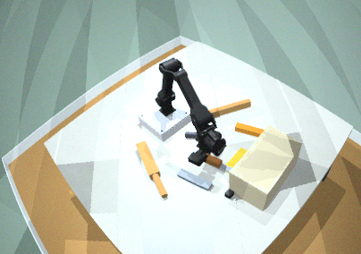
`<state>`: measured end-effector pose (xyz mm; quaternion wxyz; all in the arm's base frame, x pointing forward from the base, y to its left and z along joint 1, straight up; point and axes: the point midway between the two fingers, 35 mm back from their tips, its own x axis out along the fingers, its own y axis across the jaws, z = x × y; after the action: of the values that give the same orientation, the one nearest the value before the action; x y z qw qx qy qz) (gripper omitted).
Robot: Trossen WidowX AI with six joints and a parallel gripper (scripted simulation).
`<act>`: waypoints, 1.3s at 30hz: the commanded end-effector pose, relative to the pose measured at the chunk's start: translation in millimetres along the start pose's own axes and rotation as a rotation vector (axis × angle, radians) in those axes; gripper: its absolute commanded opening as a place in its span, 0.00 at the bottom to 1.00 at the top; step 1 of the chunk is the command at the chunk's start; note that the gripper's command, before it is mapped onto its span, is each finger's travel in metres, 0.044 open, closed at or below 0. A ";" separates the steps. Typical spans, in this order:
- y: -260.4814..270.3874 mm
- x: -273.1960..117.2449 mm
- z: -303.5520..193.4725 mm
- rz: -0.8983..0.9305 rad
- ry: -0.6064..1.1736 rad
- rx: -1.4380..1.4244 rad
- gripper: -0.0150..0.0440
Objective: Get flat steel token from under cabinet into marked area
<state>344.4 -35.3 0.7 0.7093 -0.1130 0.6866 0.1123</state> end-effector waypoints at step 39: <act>-0.8 -1.4 44.0 -0.003 -0.004 0.002 0.25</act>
<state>382.8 -22.9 3.0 0.7101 -0.1131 0.6858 0.1125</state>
